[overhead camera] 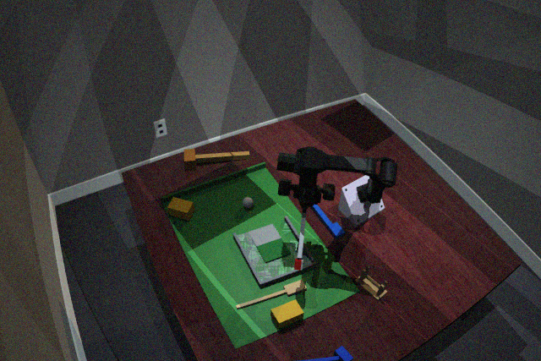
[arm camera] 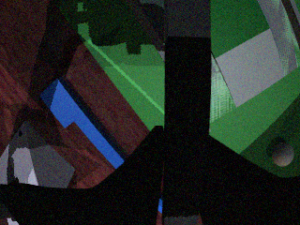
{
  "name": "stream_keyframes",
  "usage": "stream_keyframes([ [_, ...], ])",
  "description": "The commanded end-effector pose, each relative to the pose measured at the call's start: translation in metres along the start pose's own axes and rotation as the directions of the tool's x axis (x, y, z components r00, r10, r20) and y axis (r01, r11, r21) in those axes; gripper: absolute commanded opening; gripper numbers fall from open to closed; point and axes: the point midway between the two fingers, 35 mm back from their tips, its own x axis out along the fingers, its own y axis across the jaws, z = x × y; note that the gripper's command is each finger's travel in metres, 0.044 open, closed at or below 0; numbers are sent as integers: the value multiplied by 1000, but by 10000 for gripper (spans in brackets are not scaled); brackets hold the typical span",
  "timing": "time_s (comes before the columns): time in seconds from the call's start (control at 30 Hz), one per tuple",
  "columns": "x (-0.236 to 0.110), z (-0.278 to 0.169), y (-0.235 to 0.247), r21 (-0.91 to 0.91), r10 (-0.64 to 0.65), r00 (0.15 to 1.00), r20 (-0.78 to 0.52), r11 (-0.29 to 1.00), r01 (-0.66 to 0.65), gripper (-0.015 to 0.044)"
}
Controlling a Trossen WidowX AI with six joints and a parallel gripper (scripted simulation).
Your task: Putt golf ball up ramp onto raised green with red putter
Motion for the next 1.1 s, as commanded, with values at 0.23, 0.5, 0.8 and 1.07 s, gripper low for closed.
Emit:
stream_keyframes([
  [0.23, -13, -75, -40, 308, -22, 999, -42, 951, 34, 0],
  [0.5, -19, -137, -58, 512, -24, 997, -68, 857, 55, 0],
  [0.8, -18, -204, -64, 700, -11, 996, -89, 711, 71, 0],
  [1.07, -14, -261, -64, 821, 4, 995, -95, 565, 76, 0],
])
